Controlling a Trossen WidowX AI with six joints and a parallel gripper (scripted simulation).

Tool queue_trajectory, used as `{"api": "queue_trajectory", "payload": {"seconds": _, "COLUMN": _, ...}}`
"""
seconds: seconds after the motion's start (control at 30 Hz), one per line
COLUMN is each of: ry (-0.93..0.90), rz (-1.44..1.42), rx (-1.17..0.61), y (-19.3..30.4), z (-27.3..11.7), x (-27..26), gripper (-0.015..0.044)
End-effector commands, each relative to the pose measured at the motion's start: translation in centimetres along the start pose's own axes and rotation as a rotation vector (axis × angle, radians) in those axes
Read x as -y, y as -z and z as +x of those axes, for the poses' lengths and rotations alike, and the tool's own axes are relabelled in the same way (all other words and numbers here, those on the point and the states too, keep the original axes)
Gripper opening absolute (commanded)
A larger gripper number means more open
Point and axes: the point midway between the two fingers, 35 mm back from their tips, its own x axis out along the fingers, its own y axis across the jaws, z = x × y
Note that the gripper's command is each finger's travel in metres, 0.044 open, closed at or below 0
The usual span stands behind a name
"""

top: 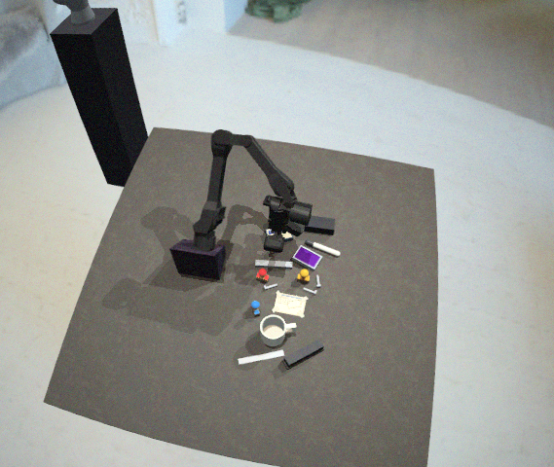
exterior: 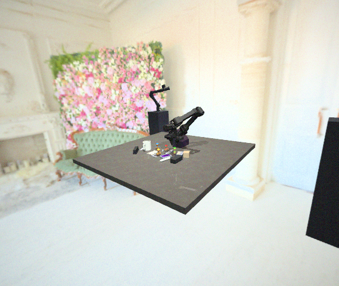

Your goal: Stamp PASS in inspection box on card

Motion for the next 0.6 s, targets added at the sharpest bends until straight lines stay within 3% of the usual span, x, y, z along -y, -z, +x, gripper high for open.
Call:
{"api": "queue_trajectory", "payload": {"seconds": 0.0, "ry": 0.001, "rz": 0.008, "rx": -0.005, "y": 0.1, "z": 0.8, "x": 0.1, "gripper": 0.0226}}
{"api": "queue_trajectory", "payload": {"seconds": 0.57, "ry": -0.001, "rz": 0.007, "rx": -0.005, "y": 0.1, "z": 3.6, "x": 0.0, "gripper": 0.0226}}
